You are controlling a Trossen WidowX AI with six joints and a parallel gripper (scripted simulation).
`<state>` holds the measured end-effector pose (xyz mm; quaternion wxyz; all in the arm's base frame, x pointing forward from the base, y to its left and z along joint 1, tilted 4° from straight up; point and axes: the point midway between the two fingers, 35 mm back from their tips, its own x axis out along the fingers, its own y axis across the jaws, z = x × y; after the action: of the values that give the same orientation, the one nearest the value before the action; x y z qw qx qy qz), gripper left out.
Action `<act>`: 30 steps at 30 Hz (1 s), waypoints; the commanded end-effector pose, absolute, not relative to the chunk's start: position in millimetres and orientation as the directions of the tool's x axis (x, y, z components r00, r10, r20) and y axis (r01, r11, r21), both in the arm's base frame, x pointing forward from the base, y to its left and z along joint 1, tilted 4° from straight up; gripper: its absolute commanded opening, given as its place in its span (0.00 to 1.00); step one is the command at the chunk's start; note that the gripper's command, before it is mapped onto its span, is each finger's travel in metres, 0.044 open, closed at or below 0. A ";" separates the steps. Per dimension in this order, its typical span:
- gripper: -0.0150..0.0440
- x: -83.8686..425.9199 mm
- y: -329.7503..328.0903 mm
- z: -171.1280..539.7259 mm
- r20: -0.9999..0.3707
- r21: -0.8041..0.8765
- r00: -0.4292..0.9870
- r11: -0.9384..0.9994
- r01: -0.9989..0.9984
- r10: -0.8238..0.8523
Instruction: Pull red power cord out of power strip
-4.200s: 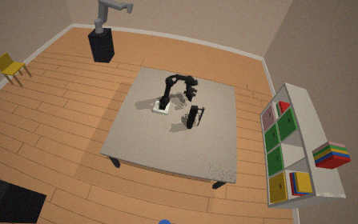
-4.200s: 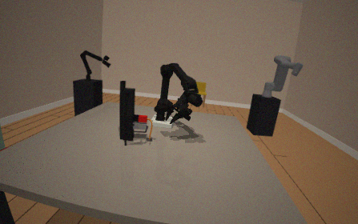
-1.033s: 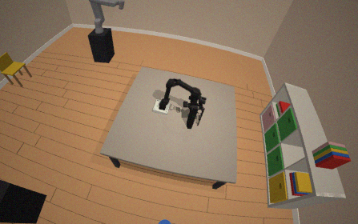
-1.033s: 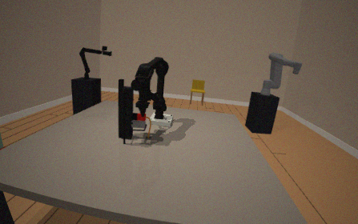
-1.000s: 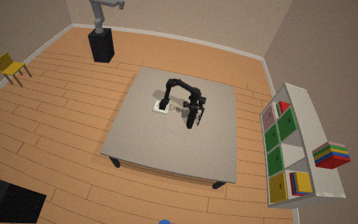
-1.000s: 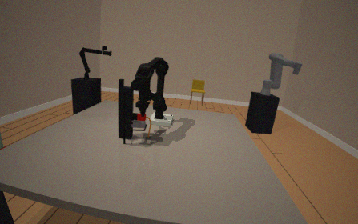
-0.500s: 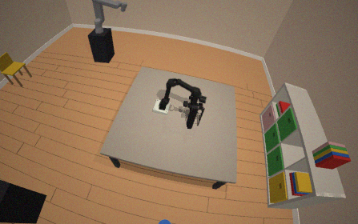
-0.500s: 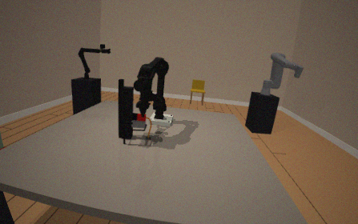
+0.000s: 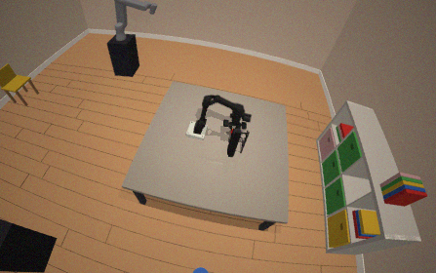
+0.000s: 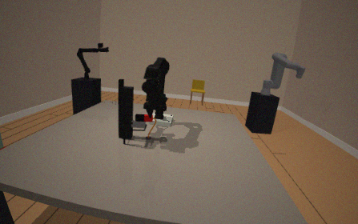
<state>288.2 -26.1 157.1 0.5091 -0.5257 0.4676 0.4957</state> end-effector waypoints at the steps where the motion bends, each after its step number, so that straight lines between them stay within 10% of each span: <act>1: 0.30 288.3 -16.4 161.6 -0.996 -0.093 0.091 -0.056 -0.994 0.022; 17: 1.00 287.6 -8.0 161.1 -0.996 -0.093 0.091 -0.057 -0.994 0.025; 30: 1.00 283.0 33.3 170.2 -0.995 -0.093 0.091 -0.057 -0.994 0.028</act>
<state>284.1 33.5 167.9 0.5127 -0.5294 0.4542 0.5006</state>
